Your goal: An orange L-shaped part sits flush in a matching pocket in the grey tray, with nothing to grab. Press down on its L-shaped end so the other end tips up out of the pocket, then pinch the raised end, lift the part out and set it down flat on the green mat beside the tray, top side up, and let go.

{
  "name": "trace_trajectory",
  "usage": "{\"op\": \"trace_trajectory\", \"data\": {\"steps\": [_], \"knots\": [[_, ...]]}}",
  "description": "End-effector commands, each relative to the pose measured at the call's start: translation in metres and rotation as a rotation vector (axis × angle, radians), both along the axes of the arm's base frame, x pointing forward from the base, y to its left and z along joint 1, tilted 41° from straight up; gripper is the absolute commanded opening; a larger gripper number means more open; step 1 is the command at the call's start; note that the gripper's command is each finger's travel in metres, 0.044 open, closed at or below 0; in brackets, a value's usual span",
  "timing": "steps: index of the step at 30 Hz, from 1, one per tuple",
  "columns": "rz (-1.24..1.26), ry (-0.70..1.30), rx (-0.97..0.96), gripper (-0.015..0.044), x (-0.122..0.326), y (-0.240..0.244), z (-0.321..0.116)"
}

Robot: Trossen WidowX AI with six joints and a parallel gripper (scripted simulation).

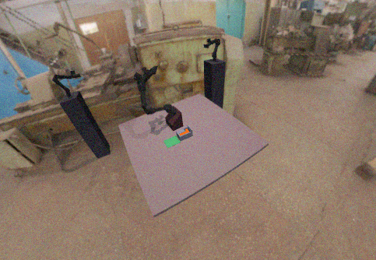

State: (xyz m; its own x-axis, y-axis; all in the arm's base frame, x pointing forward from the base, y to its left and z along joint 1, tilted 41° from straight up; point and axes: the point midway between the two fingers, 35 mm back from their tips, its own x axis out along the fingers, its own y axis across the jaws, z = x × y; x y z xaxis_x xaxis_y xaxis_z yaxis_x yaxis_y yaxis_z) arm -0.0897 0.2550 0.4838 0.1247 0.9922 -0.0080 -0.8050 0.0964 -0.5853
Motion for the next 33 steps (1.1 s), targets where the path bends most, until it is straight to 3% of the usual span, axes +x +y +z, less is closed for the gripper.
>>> {"op": "trace_trajectory", "data": {"steps": [1,9,14,23,33], "knots": [[-0.003,-0.001,-0.002,0.0374,0.0,0.001,-0.001],[-0.191,0.019,-0.143,0.018,0.027,0.054,-0.06],[-0.374,0.046,-0.286,0.018,0.071,0.09,-0.12],[-0.626,0.107,-0.477,0.018,0.15,0.106,-0.199],[-1.042,0.324,-0.697,0.018,0.258,0.068,-0.31]]}}
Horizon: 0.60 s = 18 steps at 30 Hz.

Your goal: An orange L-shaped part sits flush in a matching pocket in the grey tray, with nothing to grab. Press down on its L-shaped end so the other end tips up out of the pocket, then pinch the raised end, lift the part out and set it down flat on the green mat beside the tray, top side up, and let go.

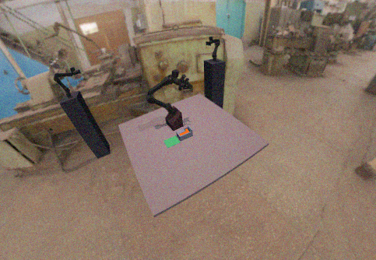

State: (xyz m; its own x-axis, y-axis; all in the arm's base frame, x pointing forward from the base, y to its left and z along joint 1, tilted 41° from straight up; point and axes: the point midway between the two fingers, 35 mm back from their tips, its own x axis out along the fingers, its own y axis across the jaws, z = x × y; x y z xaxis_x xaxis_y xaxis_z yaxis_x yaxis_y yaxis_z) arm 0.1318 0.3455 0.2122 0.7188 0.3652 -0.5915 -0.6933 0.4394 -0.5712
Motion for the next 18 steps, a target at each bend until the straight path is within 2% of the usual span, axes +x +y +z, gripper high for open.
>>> {"op": "trace_trajectory", "data": {"steps": [1,10,18], "knots": [[-0.218,0.083,-0.081,0.018,0.047,-0.03,-0.05],[-0.689,0.253,-0.225,0.018,0.109,-0.125,-0.14],[-1.194,0.403,-0.341,0.018,0.119,-0.236,-0.206]]}}
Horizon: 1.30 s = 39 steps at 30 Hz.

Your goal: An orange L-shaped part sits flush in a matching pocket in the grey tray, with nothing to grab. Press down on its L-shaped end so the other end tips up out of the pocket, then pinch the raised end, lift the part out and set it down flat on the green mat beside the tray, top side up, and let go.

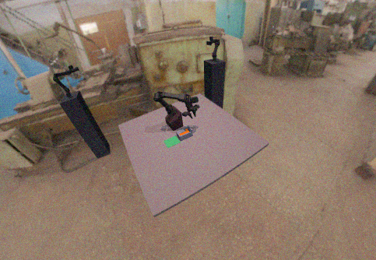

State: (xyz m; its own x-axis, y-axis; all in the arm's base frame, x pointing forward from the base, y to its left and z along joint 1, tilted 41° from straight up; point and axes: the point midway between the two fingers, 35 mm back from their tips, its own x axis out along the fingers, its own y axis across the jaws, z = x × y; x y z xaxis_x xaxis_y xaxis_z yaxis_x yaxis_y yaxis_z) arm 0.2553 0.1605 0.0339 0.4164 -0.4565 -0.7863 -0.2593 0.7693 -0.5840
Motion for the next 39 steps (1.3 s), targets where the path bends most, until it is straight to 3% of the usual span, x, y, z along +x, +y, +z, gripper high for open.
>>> {"op": "trace_trajectory", "data": {"steps": [1,12,19,39], "knots": [[-0.286,0.084,-0.081,0.018,-0.007,-0.064,-0.034],[-0.367,0.105,-0.104,0.018,-0.011,-0.083,-0.044],[-0.367,0.104,-0.107,0.018,-0.002,-0.128,-0.096],[-0.367,0.104,-0.107,0.018,0.0,-0.141,-0.111]]}}
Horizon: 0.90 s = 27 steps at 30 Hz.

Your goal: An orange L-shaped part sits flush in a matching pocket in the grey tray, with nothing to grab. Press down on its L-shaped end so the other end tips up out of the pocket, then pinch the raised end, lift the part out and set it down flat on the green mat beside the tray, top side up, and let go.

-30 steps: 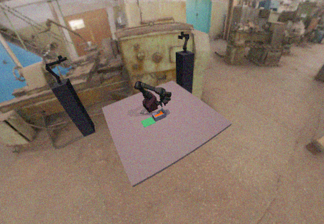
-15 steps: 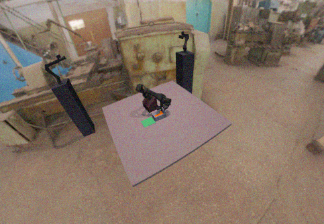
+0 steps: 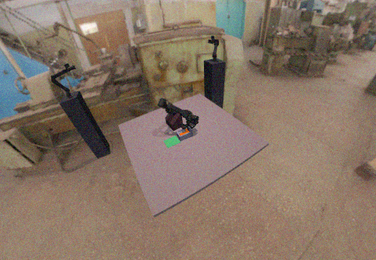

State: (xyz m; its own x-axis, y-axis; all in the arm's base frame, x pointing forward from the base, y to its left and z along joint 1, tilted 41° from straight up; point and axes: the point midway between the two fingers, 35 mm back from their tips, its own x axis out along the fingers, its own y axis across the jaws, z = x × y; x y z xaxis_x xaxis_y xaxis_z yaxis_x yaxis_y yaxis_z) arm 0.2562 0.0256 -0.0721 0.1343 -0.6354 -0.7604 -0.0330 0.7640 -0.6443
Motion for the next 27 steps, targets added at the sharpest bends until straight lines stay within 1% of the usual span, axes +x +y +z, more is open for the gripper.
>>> {"op": "trace_trajectory", "data": {"steps": [1,12,27], "knots": [[0.003,0.007,-0.009,0.018,0.0,-0.007,-0.006],[0.003,0.007,-0.011,0.018,0.001,-0.018,-0.019],[0.003,0.007,-0.011,0.018,0.001,-0.018,-0.019]]}}
